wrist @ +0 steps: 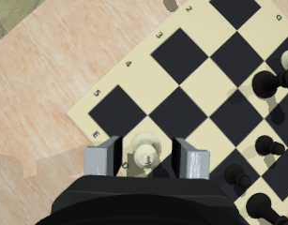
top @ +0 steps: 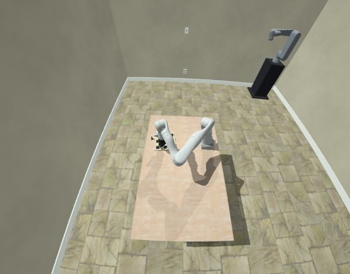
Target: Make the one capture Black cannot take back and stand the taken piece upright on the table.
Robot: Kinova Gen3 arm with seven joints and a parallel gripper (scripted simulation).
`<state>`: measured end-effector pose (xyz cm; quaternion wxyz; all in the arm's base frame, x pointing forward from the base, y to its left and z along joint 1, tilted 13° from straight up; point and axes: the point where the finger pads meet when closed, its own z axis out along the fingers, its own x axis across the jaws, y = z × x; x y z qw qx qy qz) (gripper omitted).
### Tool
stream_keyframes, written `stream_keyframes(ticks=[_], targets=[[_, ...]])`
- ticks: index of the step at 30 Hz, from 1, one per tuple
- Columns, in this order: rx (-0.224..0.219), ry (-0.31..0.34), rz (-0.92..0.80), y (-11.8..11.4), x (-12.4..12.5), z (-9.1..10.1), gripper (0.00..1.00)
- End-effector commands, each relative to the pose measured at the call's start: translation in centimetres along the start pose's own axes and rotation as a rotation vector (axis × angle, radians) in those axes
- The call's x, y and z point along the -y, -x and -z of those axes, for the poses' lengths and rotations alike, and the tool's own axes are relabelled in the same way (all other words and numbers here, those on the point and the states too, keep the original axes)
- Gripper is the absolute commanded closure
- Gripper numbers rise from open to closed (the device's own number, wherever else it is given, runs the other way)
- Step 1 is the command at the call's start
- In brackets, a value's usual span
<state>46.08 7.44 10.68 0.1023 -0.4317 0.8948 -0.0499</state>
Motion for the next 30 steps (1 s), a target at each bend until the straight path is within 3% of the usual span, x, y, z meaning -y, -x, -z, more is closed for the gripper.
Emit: stream_keyframes(ticks=[1,8,18,30], targets=[[0.001,-0.001,0.0,0.0,0.0,0.1,0.21],[0.001,-0.001,0.0,0.0,0.0,1.1,0.21],[0.001,-0.001,0.0,0.0,0.0,6.0,0.21],[0.001,-0.001,0.0,0.0,0.0,9.0,0.21]])
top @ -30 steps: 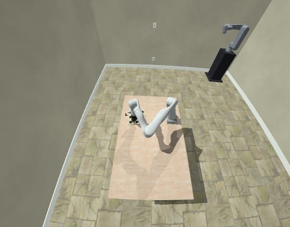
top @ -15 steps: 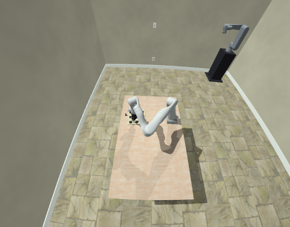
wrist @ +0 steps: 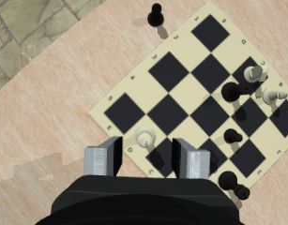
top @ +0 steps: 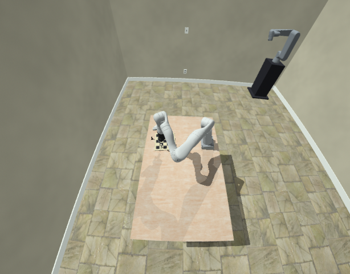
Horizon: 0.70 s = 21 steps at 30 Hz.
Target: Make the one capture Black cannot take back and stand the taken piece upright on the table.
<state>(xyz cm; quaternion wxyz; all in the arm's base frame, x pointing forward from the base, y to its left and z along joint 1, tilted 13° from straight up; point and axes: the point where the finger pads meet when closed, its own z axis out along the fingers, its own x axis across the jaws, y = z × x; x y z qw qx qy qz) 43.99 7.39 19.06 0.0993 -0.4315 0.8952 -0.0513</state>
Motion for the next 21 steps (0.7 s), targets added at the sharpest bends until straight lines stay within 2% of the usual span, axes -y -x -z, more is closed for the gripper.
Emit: stream_keyframes(ticks=[1,2,3,21], targets=[[0.008,-0.001,0.0,0.16,0.09,0.42,0.21],[0.008,-0.001,0.0,0.16,0.09,0.43,0.21],[0.008,-0.001,0.0,0.16,0.09,0.43,0.0],[0.008,-0.001,0.0,0.16,0.09,0.43,0.0]])
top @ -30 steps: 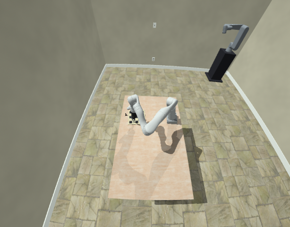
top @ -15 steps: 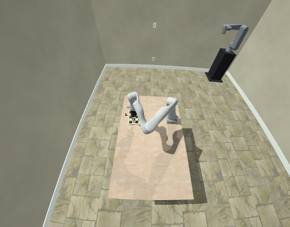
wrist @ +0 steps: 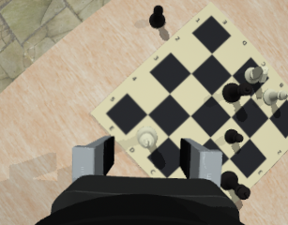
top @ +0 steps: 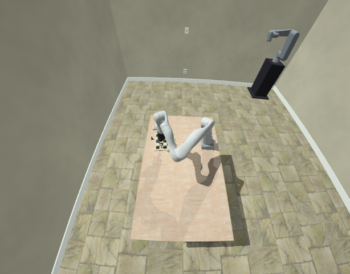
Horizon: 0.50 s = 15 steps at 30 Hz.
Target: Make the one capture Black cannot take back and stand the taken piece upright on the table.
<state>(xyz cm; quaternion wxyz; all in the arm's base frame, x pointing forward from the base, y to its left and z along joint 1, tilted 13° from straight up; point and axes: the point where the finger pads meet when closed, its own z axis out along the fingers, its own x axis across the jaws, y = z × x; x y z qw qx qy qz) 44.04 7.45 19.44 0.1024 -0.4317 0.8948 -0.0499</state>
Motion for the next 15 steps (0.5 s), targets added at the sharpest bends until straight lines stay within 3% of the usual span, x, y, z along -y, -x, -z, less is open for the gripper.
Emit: stream_keyframes(ticks=[1,9,15], targets=[[0.001,-0.001,0.0,0.0,0.0,0.1,0.0],[0.001,-0.001,0.0,0.0,0.0,0.4,0.0],[0.001,-0.001,0.0,0.0,0.0,1.8,0.0]])
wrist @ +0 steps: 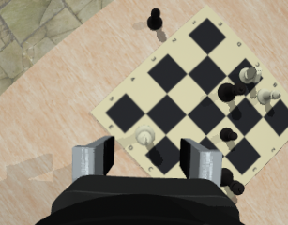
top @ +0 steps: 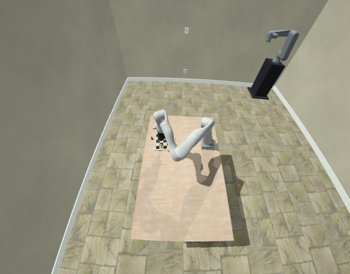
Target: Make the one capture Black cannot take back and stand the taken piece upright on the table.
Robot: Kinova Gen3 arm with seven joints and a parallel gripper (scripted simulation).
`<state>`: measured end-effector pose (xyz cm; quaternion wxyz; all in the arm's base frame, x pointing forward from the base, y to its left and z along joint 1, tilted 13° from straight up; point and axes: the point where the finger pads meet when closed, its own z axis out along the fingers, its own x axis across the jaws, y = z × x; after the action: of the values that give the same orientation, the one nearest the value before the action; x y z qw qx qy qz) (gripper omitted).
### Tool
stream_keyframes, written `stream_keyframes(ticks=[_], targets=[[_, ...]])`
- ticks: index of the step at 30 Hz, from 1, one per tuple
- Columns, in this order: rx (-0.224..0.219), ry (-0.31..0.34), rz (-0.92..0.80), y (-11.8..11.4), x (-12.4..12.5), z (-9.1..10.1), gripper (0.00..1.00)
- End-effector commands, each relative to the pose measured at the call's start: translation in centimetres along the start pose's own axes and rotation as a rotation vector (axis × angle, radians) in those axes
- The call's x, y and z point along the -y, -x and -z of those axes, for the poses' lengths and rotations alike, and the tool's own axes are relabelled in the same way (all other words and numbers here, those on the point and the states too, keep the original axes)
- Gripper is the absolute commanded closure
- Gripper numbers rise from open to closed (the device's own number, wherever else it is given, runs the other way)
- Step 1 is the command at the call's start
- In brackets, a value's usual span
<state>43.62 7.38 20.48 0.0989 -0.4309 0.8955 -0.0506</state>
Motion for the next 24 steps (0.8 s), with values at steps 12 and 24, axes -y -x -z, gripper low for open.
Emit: stream_keyframes(ticks=[12,24], targets=[[0.008,-0.002,0.002,0.2,0.1,4.0,0.0],[0.008,-0.002,0.002,0.2,0.1,4.8,0.0]])
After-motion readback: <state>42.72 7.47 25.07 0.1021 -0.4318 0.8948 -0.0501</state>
